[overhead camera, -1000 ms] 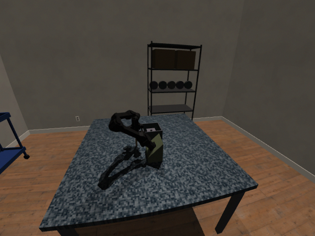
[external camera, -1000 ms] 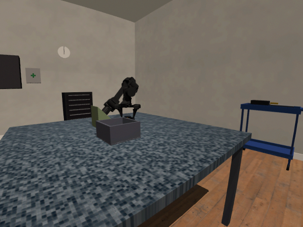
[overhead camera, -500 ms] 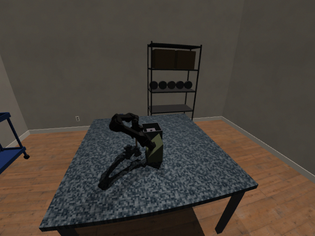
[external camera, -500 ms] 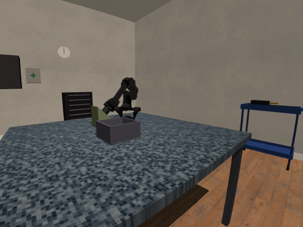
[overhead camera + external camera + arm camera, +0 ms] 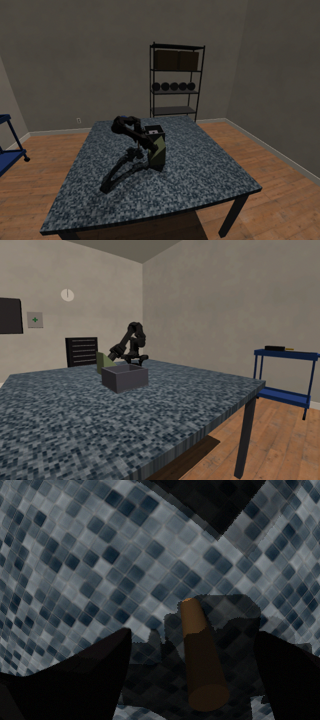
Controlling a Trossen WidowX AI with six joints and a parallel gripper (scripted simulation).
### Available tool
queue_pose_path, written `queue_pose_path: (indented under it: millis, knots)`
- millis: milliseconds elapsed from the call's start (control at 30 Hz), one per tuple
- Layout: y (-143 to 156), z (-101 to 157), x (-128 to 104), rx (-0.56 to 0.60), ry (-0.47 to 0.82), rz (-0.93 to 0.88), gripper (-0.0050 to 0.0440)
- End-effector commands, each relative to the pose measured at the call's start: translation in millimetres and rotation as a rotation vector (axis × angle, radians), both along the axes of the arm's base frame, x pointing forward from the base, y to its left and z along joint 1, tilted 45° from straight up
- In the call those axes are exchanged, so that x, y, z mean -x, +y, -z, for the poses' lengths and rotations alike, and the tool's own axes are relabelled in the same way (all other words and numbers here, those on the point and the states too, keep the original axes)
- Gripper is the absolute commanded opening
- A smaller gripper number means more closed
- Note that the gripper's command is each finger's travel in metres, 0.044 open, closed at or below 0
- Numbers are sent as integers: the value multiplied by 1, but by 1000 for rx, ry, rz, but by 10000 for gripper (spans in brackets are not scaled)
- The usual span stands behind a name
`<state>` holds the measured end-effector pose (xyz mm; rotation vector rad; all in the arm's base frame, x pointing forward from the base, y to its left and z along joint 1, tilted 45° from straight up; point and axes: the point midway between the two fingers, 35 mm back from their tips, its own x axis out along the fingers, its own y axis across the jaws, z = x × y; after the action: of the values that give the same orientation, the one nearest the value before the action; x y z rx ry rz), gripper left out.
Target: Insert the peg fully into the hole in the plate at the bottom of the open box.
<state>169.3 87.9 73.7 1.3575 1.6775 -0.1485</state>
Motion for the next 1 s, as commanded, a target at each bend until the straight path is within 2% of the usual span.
queue_pose_path:
  millis: [0,133,467,800,833,967]
  knots:
    - [1,1,1,-4,5,3,224]
    - [1,1,1,-4,5,3,128]
    - [1,1,1,-4,5,3,88]
    - [1,1,1,-4,5,3,21]
    - [1,1,1,-4,5,3,0]
    - [-5,-3,0,1,4,5,0]
